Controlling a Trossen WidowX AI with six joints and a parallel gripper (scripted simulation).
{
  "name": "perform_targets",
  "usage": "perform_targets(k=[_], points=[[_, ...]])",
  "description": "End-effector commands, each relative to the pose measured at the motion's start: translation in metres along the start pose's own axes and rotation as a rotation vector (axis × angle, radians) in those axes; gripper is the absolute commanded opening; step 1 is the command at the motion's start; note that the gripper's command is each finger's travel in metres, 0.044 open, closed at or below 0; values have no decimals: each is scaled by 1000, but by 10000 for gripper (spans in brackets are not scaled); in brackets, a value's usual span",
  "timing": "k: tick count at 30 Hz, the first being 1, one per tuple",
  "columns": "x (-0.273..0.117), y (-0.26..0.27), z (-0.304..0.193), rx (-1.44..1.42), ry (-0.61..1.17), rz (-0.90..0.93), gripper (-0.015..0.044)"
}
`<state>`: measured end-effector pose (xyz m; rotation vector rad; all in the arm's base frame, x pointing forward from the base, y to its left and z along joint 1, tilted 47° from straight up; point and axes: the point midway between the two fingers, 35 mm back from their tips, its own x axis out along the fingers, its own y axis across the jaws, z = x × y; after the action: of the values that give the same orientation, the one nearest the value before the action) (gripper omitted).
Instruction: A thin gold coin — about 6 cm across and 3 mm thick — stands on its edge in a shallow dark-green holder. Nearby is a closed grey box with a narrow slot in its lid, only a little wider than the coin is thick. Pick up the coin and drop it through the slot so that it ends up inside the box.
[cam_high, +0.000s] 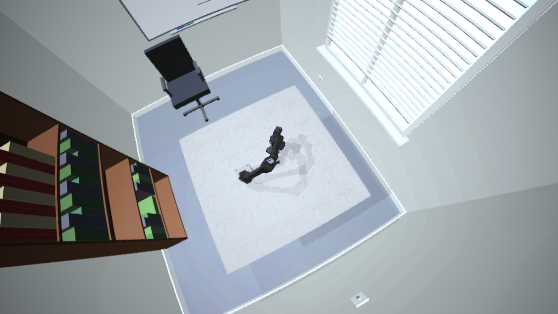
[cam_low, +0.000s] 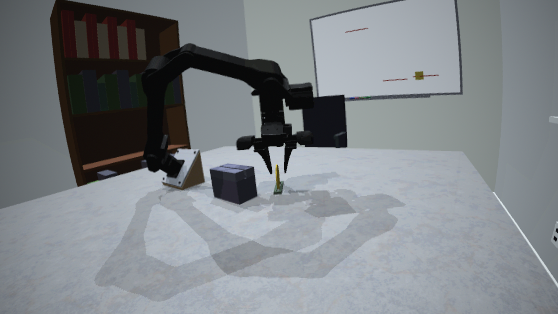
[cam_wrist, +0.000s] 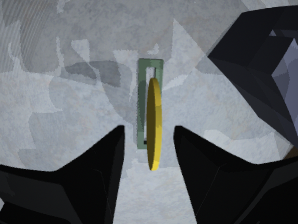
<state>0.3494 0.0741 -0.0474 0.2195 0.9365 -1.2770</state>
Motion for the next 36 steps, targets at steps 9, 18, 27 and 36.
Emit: perform_targets(k=[9,18,27,36], points=[[19,-1,0,-3,-4,-2,161],[32,-2,1,-3,-5,-3,161],[32,-2,1,-3,-5,-3,0],[26,-1,0,-23,-10,11,0]])
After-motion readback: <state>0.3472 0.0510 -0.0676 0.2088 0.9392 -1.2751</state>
